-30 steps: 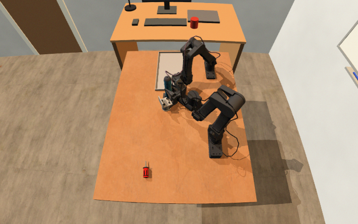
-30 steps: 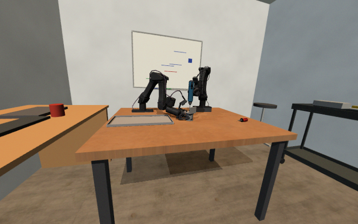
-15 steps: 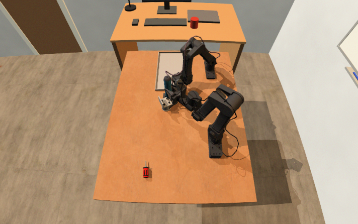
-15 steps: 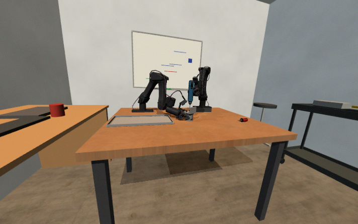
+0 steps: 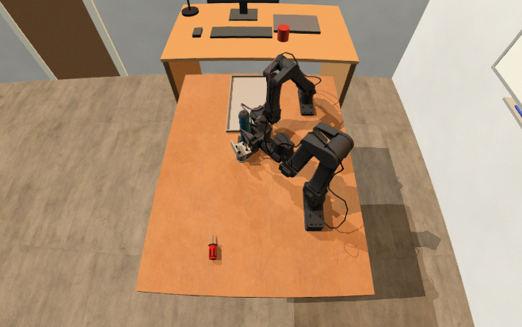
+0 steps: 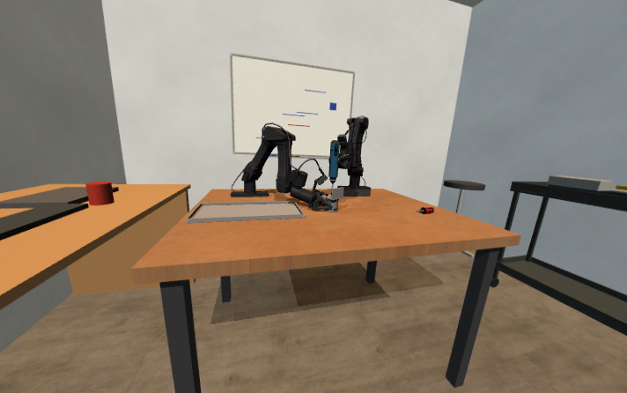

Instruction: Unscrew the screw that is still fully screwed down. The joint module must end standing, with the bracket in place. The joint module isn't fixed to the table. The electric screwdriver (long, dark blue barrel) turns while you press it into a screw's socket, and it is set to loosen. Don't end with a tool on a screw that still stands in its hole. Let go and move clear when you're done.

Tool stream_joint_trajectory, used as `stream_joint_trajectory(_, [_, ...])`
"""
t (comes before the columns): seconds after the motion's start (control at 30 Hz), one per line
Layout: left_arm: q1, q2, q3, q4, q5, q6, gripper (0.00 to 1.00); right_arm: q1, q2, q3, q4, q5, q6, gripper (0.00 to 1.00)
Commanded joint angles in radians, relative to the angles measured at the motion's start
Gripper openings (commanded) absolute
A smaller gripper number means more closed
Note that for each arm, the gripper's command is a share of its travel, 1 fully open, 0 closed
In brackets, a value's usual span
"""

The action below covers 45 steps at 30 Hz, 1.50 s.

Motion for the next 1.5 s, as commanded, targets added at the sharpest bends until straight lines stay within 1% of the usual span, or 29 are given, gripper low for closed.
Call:
stream_joint_trajectory(0.0, [0.008, 0.003, -0.013, 0.064, 0.005, -0.008, 0.42, 0.006, 0.011, -0.016, -0.020, -0.007, 0.008, 0.59])
stream_joint_trajectory(0.13, [0.008, -0.006, -0.012, 0.067, 0.005, -0.008, 0.42, 0.006, 0.011, -0.016, -0.020, -0.007, 0.008, 0.59])
stream_joint_trajectory(0.2, [0.008, 0.015, -0.009, 0.071, 0.005, -0.008, 0.42, 0.006, 0.011, -0.016, -0.020, -0.007, 0.008, 0.59])
stream_joint_trajectory(0.53, [0.008, 0.045, -0.011, 0.116, 0.005, -0.009, 0.42, 0.006, 0.011, -0.016, -0.020, -0.007, 0.008, 0.59])
stream_joint_trajectory(1.1, [0.008, -0.036, 0.028, 0.084, 0.005, -0.008, 0.42, 0.006, 0.011, -0.016, -0.020, -0.007, 0.008, 0.59])
stream_joint_trajectory(1.47, [0.008, -0.058, 0.031, 0.064, 0.005, -0.008, 0.42, 0.006, 0.011, -0.016, -0.020, -0.007, 0.008, 0.59])
